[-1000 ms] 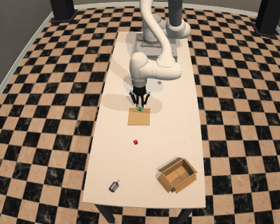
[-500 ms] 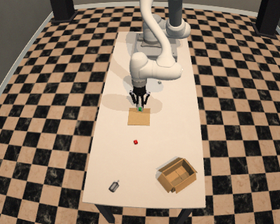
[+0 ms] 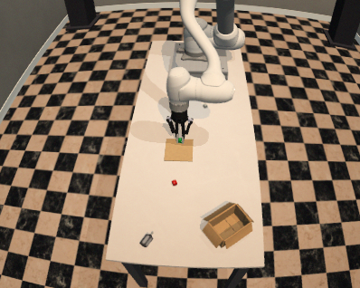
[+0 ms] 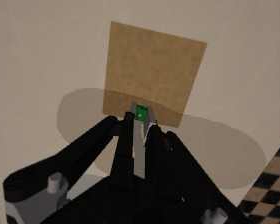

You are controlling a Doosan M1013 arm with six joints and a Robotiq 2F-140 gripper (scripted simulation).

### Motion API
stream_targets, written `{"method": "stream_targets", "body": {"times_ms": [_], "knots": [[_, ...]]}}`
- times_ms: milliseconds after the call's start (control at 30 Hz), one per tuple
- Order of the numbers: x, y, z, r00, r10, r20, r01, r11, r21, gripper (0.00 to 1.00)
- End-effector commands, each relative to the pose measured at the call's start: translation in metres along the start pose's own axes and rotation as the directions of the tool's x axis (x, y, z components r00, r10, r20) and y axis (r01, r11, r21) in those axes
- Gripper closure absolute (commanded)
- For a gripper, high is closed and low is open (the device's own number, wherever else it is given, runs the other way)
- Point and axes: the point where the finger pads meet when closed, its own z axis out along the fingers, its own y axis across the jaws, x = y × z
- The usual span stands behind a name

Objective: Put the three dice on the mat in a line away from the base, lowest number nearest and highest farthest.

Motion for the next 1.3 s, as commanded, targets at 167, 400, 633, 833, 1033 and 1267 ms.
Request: {"method": "stream_targets", "body": {"times_ms": [167, 400, 633, 833, 1033, 1267], "knots": [[0.001, 0.0, -0.001, 1.0, 0.0, -0.001, 0.0, 1.0, 0.0, 0.82], [0.001, 0.0, -0.001, 1.0, 0.0, -0.001, 0.0, 1.0, 0.0, 0.75], [0.001, 0.0, -0.001, 1.0, 0.0, -0.001, 0.0, 1.0, 0.0, 0.73], [0.001, 0.0, -0.001, 1.0, 0.0, -0.001, 0.0, 1.0, 0.0, 0.71], [0.001, 0.0, -0.001, 1.0, 0.0, -0.001, 0.0, 1.0, 0.0, 0.71], [0.001, 0.0, -0.011, 1.0, 0.0, -0.001, 0.0, 1.0, 0.0, 0.71]]}}
